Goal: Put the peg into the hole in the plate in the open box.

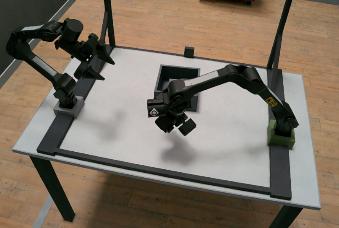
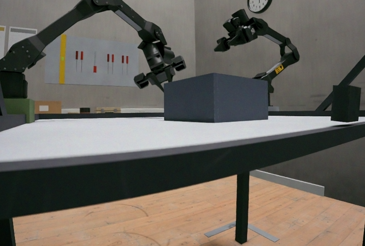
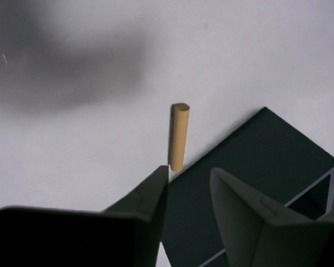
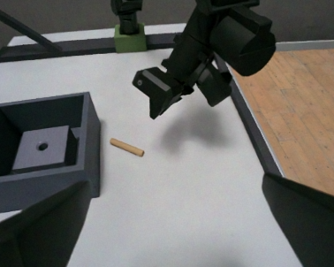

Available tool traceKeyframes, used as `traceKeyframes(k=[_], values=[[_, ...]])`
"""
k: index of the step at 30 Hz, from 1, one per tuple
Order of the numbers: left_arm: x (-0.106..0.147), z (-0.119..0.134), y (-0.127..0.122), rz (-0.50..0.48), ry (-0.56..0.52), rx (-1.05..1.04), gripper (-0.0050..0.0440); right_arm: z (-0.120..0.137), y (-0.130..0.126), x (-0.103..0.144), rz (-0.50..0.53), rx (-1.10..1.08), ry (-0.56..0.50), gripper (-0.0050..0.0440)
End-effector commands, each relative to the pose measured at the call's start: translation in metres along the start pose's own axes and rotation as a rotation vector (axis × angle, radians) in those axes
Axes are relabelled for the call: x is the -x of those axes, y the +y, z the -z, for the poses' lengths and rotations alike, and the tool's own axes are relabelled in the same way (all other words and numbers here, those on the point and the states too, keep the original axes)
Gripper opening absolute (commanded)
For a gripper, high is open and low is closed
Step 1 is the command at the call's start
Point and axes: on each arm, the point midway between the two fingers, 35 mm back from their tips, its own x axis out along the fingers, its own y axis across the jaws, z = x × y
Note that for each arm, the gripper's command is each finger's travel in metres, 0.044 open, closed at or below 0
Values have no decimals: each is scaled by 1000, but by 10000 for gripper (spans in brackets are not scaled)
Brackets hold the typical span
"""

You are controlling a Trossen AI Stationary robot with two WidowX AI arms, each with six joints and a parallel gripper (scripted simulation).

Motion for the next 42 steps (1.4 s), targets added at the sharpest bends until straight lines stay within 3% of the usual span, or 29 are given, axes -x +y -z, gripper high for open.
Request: traceKeyframes(k=[1, 42], values=[[11, 1, -7, 17, -22, -13, 110, 4, -2, 3, 4, 0, -9, 440], [-95, 1, -2, 6, 1, 3, 110, 1, -2, 4, 5, -2, -15, 440]])
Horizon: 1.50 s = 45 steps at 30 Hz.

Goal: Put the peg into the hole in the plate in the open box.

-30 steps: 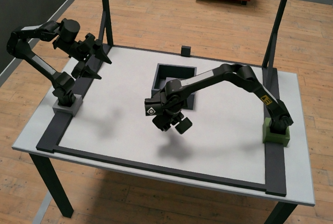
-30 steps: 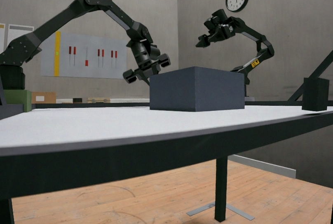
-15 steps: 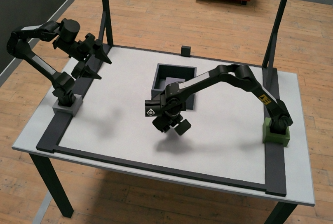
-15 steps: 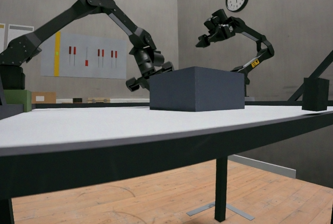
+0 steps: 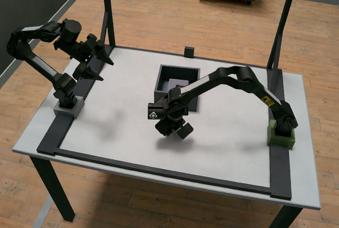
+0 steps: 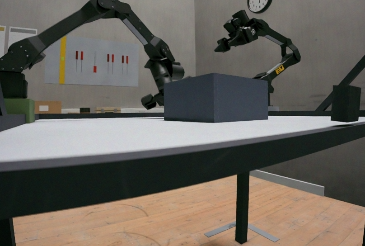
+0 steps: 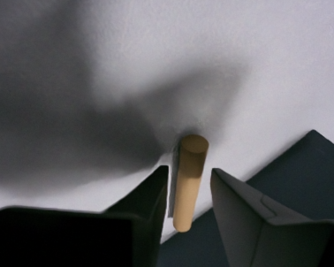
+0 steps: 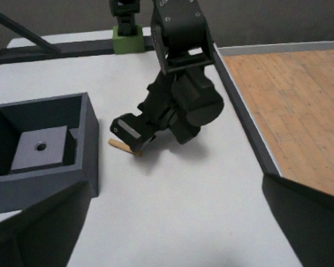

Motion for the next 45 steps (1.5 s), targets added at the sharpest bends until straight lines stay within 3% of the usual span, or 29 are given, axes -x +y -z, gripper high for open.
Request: traceKeyframes(k=[1, 6, 13, 24, 25, 36, 41, 45], values=[[-7, 1, -4, 9, -3, -1, 110, -2, 0, 2, 1, 2, -7, 440], [-8, 1, -4, 10, -4, -2, 110, -2, 0, 2, 1, 2, -7, 440], [2, -1, -10, 23, -23, -16, 51, -2, 0, 2, 1, 2, -7, 440], [2, -1, -10, 23, -23, -16, 0, -2, 0, 2, 1, 2, -7, 440], [2, -1, -10, 23, -23, -16, 23, -2, 0, 2, 1, 2, -7, 440], [56, 15, -34, 39, -42, -31, 23, -2, 0, 2, 1, 2, -7, 440], [45, 16, -24, 14, -32, -26, 23, -2, 0, 2, 1, 2, -7, 440], [54, 19, -27, 27, -123, -110, 23, -2, 0, 2, 1, 2, -7, 440]])
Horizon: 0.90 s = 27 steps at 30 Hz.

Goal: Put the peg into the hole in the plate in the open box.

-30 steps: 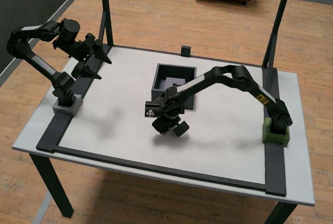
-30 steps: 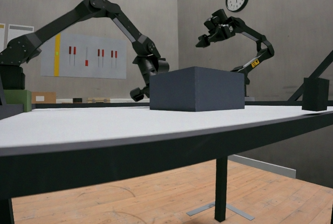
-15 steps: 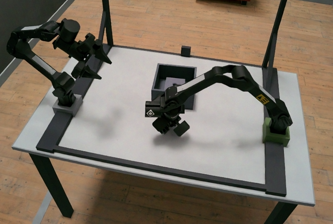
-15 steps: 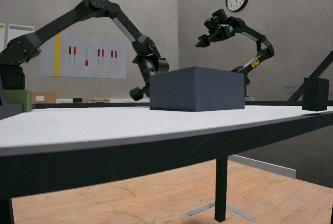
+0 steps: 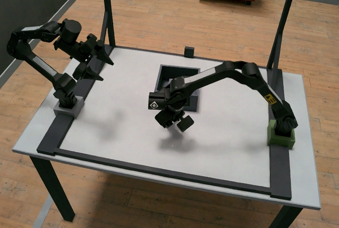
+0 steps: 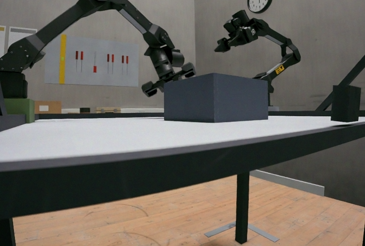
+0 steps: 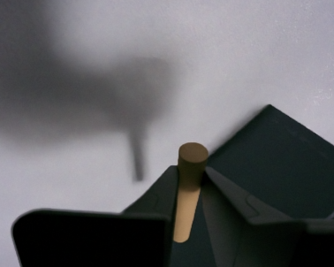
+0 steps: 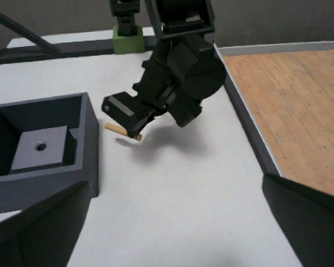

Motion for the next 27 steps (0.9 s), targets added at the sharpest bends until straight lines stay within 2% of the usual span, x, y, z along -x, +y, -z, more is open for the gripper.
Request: traceKeyframes(k=[1, 3, 10, 12, 19, 27], values=[[18, 5, -7, 22, -112, -102, 23, -2, 0, 2, 1, 2, -7, 440], [21, 6, -4, 21, -172, -154, 23, -2, 0, 2, 1, 2, -7, 440], [24, 26, 23, -46, -283, -283, 23, -2, 0, 2, 1, 2, -7, 440], [24, 26, 23, -46, -283, -283, 23, -2, 0, 2, 1, 2, -7, 440], [26, 30, 36, -55, -420, -419, 23, -2, 0, 2, 1, 2, -7, 440], [33, 25, 37, -35, -570, -543, 23, -2, 0, 2, 1, 2, -7, 440]])
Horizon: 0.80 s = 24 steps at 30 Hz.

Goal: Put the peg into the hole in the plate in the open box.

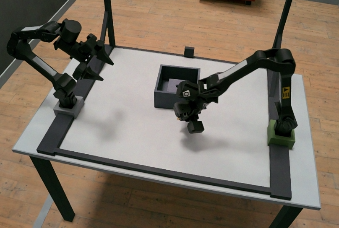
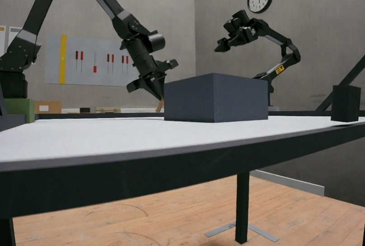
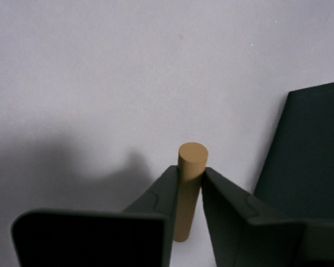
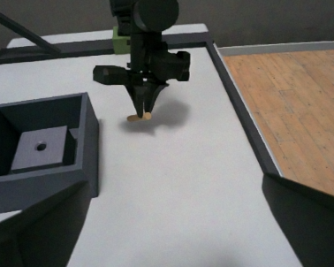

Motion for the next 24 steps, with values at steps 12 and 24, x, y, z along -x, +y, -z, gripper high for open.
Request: traceKeyframes(k=[12, 24], values=[[13, -5, 7, 15, -309, -245, 23, -2, 0, 2, 1, 2, -7, 440], [12, -5, 15, 23, -476, -396, 23, -2, 0, 2, 1, 2, -7, 440]])
